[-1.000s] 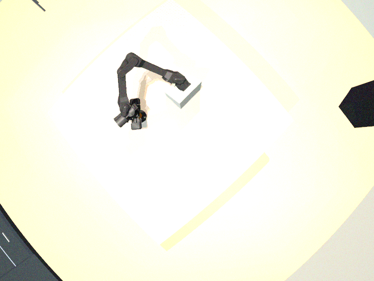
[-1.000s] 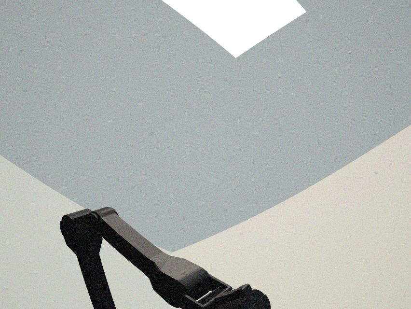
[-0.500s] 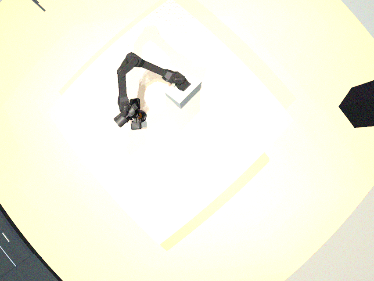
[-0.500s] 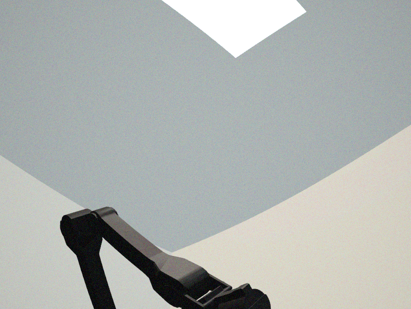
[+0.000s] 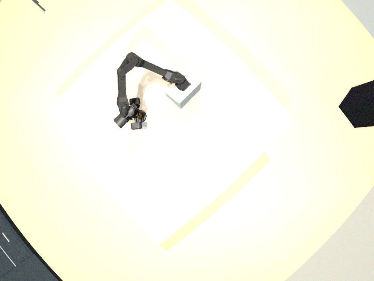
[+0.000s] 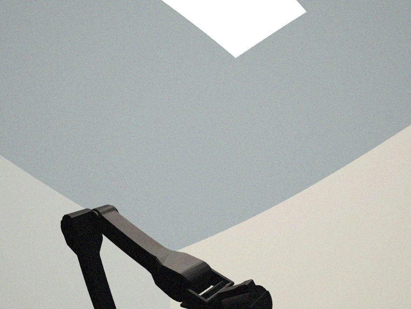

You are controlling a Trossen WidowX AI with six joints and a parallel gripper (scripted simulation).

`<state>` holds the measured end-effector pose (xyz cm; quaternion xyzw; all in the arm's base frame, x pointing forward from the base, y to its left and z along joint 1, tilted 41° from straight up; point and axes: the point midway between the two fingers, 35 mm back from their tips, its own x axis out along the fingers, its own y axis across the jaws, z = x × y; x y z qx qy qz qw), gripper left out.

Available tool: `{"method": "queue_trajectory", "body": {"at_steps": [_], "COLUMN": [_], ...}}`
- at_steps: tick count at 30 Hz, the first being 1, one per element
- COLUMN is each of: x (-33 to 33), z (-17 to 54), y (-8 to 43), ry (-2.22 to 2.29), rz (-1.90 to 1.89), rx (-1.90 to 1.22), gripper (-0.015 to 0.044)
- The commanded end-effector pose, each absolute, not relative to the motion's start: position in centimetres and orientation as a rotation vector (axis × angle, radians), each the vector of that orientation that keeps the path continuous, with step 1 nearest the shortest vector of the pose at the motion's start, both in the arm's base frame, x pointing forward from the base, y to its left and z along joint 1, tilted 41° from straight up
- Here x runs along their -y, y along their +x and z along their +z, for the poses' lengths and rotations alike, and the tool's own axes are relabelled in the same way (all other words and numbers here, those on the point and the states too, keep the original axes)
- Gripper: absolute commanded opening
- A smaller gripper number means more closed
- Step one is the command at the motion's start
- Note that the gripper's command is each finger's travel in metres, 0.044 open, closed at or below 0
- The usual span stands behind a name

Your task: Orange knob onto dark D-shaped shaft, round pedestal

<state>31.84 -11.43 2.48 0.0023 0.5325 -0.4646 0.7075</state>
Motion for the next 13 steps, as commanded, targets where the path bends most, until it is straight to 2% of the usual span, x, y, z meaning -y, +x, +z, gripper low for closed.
{"method": "queue_trajectory", "body": {"at_steps": [1,4,13], "x": [7.7,5.8,5.7], "z": [6.7,8.9,8.8], "y": [32.3,31.9,32.3], "ry": [0.014,0.012,0.013], "rz": [-1.021,-1.022,-1.022], "rx": [-1.165,-1.164,-1.164], "gripper": [0.044,0.044,0.044]}}
